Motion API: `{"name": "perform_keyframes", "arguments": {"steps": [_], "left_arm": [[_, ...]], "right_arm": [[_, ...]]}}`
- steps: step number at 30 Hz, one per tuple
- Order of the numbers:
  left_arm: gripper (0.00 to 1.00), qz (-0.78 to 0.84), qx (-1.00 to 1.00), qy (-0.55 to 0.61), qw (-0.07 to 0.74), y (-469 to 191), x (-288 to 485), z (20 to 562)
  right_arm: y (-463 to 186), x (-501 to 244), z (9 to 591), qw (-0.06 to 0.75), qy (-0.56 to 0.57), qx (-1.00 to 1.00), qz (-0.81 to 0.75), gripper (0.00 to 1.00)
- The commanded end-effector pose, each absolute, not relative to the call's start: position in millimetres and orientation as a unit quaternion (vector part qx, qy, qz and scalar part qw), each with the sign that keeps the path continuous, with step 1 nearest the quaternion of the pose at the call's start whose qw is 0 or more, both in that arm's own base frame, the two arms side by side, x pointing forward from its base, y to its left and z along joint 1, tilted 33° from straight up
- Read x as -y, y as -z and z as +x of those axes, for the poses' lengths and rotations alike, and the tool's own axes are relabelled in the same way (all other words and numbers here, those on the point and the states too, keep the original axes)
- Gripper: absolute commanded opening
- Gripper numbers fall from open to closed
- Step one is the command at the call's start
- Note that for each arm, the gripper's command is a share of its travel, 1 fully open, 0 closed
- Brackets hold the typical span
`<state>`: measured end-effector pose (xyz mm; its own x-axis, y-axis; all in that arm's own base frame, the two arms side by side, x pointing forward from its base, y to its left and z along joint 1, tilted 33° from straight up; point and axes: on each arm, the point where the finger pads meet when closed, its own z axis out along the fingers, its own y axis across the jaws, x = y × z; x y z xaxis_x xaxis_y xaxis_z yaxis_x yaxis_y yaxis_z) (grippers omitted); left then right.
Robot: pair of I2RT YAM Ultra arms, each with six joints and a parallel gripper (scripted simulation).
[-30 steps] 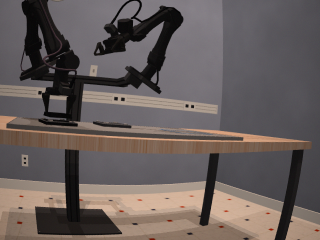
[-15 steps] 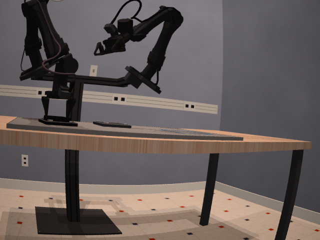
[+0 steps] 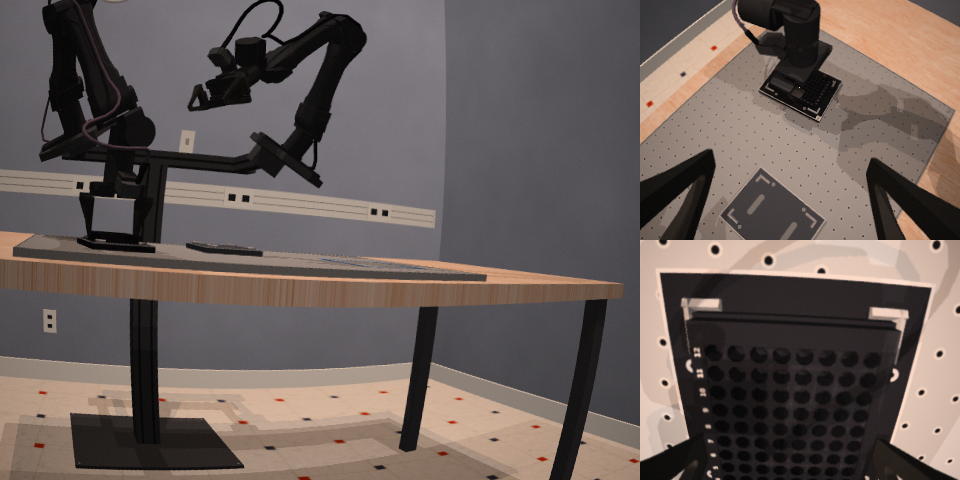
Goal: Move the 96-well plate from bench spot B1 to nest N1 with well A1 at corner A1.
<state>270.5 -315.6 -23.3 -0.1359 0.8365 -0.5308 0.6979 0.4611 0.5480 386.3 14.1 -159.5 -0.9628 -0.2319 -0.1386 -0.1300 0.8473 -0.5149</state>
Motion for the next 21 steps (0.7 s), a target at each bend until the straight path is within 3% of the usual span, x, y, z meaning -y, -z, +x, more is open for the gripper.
{"name": "perform_keyframes", "arguments": {"steps": [1, 11, 21], "left_arm": [[1.00, 0.508, -0.746, -0.075, 0.425, 17.4, 324.1, 268.8], [1.00, 0.508, -0.746, -0.075, 0.425, 17.4, 324.1, 268.8], [1.00, 0.508, -0.746, -0.075, 0.425, 17.4, 324.1, 268.8]], "right_arm": [[145.4, -24.4, 386.1, 0.117, 0.263, -0.953, -0.099, 1.00], [130.7, -30.9, 377.3, 0.111, 0.264, -0.953, -0.101, 1.00], [65.9, -69.5, 379.5, 0.137, 0.256, -0.952, -0.093, 1.00]]}}
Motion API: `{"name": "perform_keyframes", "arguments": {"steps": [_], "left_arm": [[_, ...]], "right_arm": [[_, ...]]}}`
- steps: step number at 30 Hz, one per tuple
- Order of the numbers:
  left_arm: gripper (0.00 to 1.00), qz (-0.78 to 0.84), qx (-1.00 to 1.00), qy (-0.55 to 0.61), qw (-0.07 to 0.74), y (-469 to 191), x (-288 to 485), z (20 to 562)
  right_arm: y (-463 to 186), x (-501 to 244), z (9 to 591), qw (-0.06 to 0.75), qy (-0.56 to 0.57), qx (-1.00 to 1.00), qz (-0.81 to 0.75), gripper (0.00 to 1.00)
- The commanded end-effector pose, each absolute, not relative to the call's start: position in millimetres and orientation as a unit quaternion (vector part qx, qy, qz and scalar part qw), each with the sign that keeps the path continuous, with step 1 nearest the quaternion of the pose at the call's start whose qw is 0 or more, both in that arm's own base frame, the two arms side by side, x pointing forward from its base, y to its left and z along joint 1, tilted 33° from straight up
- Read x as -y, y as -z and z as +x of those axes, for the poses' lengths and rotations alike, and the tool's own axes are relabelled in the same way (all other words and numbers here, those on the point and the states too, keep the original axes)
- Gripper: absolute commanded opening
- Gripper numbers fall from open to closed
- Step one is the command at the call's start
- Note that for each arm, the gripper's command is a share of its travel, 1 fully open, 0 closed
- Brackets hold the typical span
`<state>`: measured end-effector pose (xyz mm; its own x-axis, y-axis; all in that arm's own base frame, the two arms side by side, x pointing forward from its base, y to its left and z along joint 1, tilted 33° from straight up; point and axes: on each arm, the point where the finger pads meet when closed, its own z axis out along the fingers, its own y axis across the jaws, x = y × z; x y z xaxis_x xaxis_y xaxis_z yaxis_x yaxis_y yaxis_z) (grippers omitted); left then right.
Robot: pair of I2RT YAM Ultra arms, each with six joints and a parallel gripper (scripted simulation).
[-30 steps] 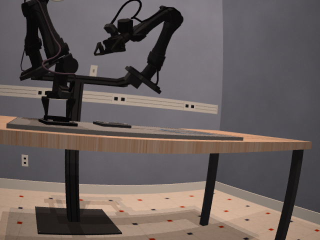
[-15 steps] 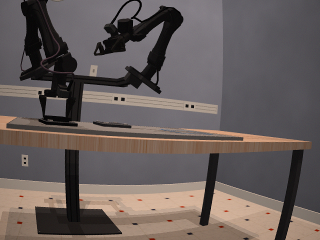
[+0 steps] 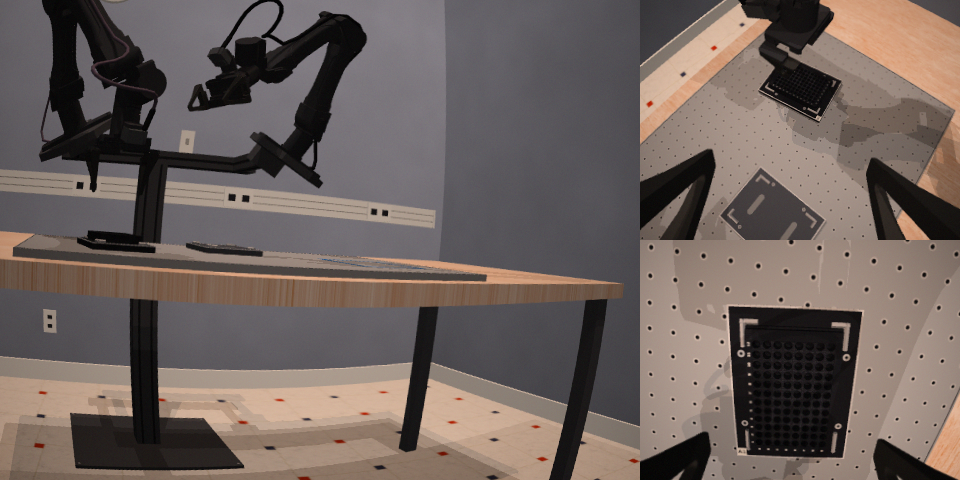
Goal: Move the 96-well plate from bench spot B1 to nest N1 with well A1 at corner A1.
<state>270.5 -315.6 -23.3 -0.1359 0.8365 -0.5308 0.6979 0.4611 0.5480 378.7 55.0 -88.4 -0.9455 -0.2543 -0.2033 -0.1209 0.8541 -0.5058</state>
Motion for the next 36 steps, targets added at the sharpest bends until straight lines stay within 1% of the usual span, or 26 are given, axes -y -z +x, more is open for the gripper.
{"name": "perform_keyframes", "arguments": {"steps": [1, 6, 9, 15, 17, 20, 25, 36], "left_arm": [[1.00, 0.508, -0.746, -0.075, 0.425, 17.4, 324.1, 268.8], [1.00, 0.508, -0.746, -0.075, 0.425, 17.4, 324.1, 268.8], [1.00, 0.508, -0.746, -0.075, 0.425, 17.4, 324.1, 268.8], [1.00, 0.508, -0.746, -0.075, 0.425, 17.4, 324.1, 268.8], [1.00, 0.508, -0.746, -0.075, 0.425, 17.4, 324.1, 268.8], [1.00, 0.508, -0.746, -0.075, 0.425, 17.4, 324.1, 268.8], [1.00, 0.508, -0.746, -0.075, 0.425, 17.4, 324.1, 268.8], [1.00, 0.508, -0.746, -0.075, 0.425, 17.4, 324.1, 268.8]], "right_arm": [[53.2, -77.4, 383.6, 0.147, 0.252, -0.952, -0.090, 1.00], [69.8, -69.4, 368.9, 0.120, 0.255, -0.955, -0.095, 1.00], [70.2, -68.5, 367.8, 0.119, 0.254, -0.955, -0.095, 1.00], [60.8, -77.7, 379.4, 0.179, 0.243, -0.947, -0.108, 1.00], [60.8, -77.7, 379.4, 0.179, 0.243, -0.947, -0.108, 1.00], [54.8, -79.1, 368.9, 0.212, 0.236, -0.940, -0.124, 1.00], [48.8, -77.4, 346.4, 0.243, 0.229, -0.931, -0.148, 1.00], [45.5, -72.9, 316.1, 0.267, 0.221, -0.921, -0.175, 1.00]]}}
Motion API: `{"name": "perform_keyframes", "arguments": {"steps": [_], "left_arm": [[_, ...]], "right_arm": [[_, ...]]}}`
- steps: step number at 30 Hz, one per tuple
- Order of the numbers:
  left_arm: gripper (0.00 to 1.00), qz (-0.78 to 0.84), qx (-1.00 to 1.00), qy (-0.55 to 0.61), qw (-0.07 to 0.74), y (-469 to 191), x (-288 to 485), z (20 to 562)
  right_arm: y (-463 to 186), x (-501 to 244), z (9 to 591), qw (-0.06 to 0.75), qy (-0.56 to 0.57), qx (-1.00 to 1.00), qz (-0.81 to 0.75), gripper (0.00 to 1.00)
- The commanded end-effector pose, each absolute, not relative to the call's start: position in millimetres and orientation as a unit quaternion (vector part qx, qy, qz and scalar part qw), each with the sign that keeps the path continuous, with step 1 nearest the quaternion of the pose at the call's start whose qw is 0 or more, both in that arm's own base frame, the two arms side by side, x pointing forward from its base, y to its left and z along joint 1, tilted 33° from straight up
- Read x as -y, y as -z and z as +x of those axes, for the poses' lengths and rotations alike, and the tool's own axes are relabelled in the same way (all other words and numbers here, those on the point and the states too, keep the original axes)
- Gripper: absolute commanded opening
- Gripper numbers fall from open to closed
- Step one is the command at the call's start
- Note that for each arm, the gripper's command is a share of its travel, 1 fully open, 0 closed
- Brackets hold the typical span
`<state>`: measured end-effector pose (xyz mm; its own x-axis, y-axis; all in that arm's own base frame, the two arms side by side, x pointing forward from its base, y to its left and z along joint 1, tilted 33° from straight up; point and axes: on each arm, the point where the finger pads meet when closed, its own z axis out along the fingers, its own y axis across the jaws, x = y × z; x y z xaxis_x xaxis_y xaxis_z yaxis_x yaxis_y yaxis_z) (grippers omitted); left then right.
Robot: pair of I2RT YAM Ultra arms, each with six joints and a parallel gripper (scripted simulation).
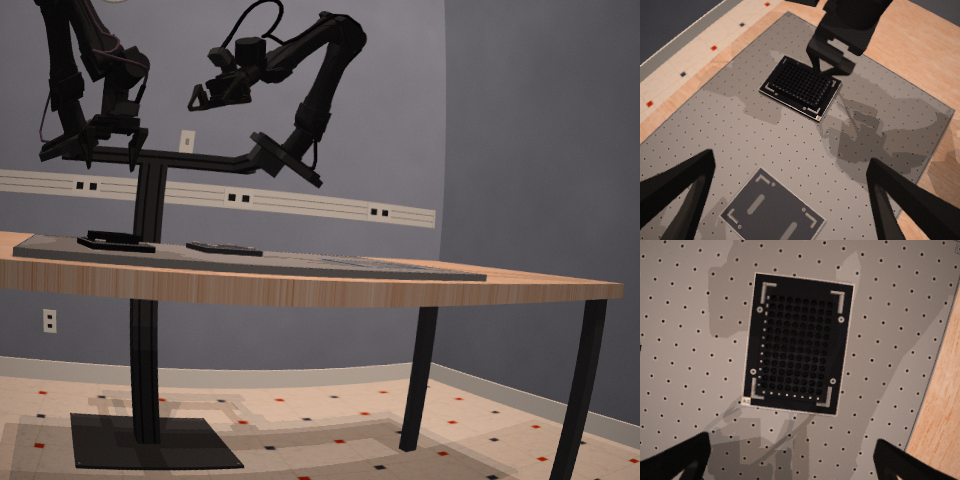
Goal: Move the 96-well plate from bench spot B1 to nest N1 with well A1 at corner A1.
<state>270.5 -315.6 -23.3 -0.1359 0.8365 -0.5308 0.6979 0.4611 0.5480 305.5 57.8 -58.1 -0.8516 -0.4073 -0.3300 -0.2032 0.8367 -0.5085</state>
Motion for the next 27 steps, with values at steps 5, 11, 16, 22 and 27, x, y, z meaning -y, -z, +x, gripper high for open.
{"name": "perform_keyframes", "arguments": {"steps": [5, 11, 16, 22, 27], "left_arm": [[1.00, 0.508, -0.746, -0.075, 0.425, 17.4, 324.1, 268.8], [1.00, 0.508, -0.746, -0.075, 0.425, 17.4, 324.1, 268.8], [1.00, 0.508, -0.746, -0.075, 0.425, 17.4, 324.1, 268.8], [1.00, 0.508, -0.746, -0.075, 0.425, 17.4, 324.1, 268.8], [1.00, 0.508, -0.746, -0.075, 0.425, 17.4, 324.1, 268.8]], "right_arm": [[47.7, -69.3, 307.5, 0.259, 0.223, -0.923, -0.178, 1.00], [47.2, -69.8, 308.4, 0.260, 0.223, -0.923, -0.177, 1.00], [48.6, -69.8, 310.4, 0.258, 0.221, -0.924, -0.175, 1.00], [48.6, -69.8, 310.4, 0.258, 0.221, -0.924, -0.175, 1.00], [48.6, -69.8, 310.4, 0.258, 0.221, -0.924, -0.175, 1.00]]}}
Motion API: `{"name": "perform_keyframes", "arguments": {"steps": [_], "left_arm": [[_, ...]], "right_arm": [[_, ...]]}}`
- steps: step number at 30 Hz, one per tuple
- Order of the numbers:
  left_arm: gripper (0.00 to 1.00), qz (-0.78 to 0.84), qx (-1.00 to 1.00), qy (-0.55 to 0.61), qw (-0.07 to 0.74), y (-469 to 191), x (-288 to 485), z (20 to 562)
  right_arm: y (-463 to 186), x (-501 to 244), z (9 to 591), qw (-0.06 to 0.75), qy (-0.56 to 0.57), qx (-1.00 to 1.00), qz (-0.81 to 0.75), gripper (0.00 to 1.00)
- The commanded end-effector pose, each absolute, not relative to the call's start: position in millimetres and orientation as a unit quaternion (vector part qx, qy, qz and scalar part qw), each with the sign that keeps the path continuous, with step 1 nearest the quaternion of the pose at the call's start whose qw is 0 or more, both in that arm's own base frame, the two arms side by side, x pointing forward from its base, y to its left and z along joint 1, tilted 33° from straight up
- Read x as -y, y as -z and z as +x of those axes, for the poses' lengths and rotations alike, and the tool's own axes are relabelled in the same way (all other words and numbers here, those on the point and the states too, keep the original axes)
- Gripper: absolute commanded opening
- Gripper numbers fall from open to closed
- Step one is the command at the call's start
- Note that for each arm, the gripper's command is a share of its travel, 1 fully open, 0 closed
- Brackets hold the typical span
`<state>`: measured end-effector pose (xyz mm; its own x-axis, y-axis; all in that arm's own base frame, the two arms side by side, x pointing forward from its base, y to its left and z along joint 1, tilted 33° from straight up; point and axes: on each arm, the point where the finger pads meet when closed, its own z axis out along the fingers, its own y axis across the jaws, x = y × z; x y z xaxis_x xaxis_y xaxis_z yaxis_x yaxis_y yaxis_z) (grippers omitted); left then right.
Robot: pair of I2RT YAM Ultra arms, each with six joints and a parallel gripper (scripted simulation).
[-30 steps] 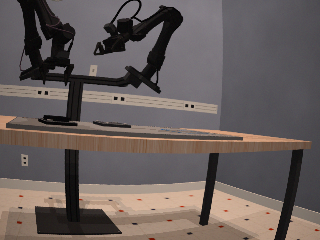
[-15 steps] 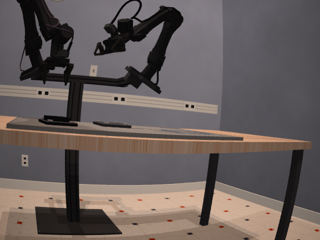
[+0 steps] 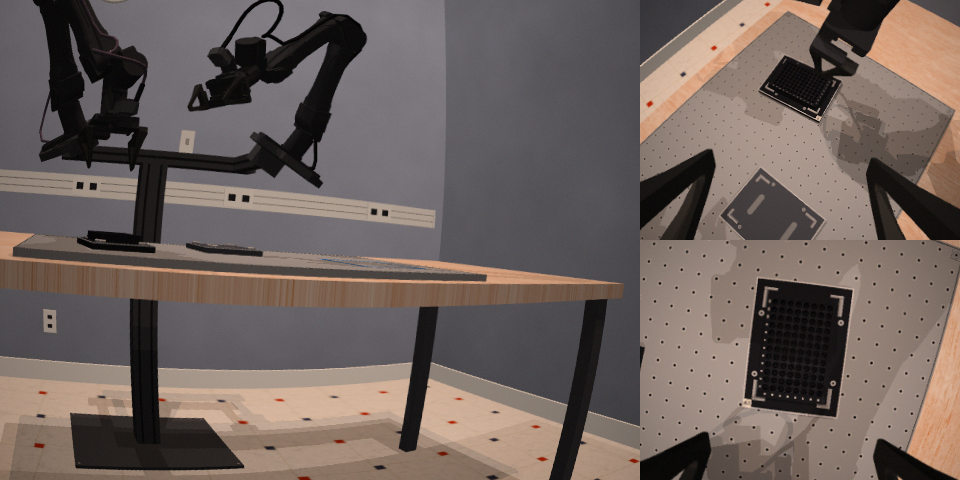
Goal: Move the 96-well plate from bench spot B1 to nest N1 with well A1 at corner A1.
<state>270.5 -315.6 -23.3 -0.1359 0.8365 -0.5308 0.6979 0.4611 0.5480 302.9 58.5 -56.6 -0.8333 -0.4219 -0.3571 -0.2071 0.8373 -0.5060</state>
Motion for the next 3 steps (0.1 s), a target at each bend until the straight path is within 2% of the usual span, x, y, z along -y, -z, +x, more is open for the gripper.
{"name": "perform_keyframes", "arguments": {"steps": [1, 3], "left_arm": [[1.00, 0.508, -0.746, -0.075, 0.425, 17.4, 324.1, 268.8], [1.00, 0.508, -0.746, -0.075, 0.425, 17.4, 324.1, 268.8]], "right_arm": [[48.6, -69.8, 310.4, 0.258, 0.221, -0.924, -0.175, 1.00], [48.6, -69.8, 310.4, 0.258, 0.221, -0.924, -0.175, 1.00]]}}
